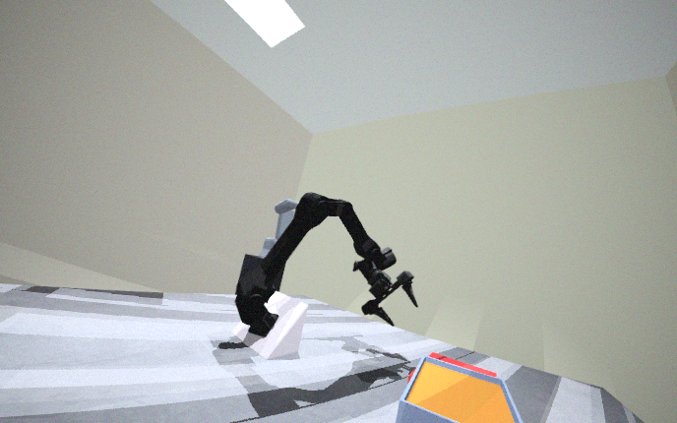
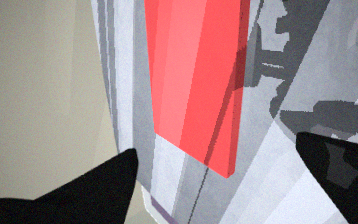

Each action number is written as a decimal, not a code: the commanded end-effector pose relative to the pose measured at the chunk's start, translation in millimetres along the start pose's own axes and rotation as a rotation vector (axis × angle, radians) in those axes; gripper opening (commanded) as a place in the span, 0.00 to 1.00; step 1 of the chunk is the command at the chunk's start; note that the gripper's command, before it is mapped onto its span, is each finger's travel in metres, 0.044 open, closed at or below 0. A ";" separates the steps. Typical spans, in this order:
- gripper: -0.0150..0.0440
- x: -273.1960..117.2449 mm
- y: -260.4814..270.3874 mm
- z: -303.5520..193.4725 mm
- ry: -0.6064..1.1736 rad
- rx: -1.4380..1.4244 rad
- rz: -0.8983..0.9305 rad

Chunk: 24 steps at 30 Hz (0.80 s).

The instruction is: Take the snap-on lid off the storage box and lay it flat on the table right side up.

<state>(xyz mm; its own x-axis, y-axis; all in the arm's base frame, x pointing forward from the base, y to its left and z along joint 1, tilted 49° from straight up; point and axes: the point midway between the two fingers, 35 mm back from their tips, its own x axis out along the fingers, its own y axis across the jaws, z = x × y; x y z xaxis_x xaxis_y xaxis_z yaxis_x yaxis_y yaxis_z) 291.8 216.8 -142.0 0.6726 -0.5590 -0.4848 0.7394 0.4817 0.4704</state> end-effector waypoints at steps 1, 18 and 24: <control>1.00 -9.4 5.0 -0.7 0.006 0.004 -0.002; 1.00 -8.6 5.0 0.0 0.006 0.004 -0.002; 1.00 -8.6 5.0 0.0 0.006 0.004 -0.002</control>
<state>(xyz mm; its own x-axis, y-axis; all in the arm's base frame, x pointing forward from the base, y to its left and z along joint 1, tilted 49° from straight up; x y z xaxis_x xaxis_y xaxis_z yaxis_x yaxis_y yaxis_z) 289.8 224.4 -134.8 0.6738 -0.5561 -0.4865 0.7382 0.4777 0.4763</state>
